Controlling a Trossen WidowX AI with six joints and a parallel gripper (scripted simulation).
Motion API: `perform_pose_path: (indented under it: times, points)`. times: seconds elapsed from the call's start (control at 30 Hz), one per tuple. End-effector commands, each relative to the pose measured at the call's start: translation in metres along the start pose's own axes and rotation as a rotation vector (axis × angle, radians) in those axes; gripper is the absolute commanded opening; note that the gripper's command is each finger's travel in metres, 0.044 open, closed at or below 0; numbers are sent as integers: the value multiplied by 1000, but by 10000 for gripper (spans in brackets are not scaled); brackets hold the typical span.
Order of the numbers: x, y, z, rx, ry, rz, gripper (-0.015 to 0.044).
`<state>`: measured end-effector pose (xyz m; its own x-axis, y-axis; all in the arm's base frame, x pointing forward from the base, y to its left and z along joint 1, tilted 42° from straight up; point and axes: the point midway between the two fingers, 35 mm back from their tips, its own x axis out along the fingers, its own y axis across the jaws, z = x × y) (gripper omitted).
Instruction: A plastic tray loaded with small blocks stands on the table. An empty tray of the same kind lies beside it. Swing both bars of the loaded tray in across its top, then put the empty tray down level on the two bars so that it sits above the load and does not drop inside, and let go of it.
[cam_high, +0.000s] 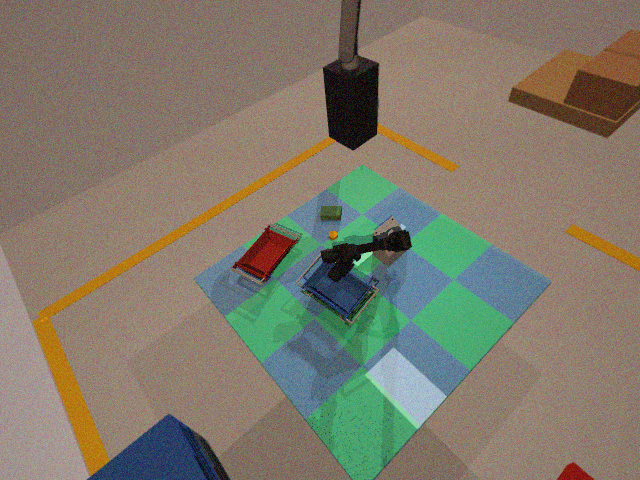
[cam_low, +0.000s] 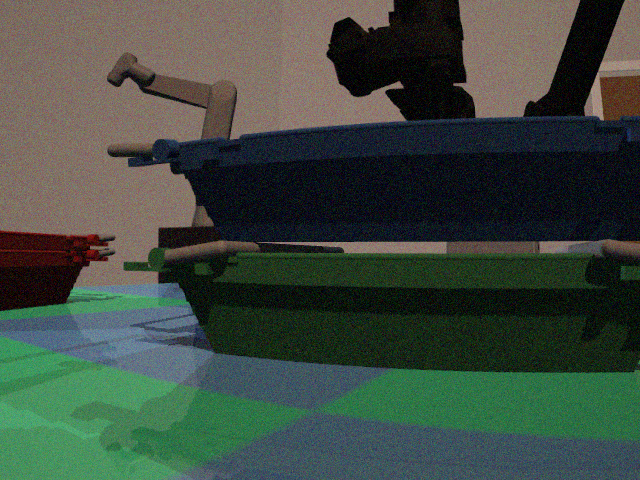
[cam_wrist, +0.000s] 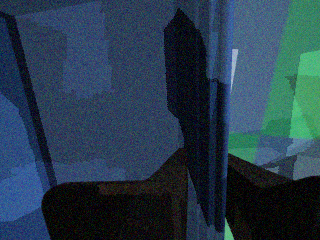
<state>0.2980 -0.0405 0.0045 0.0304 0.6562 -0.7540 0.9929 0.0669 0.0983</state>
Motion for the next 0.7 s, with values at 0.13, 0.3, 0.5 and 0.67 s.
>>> perform_pose_path:
  times: [0.13, 0.3, 0.5, 0.67]
  points:
    - [7, -2, -5, -9, 8, -11, 0]
    - [8, -2, -5, -9, 8, -11, 0]
    - [18, -4, -7, -9, 8, -11, 0]
    - [21, -5, -7, -9, 9, -11, 0]
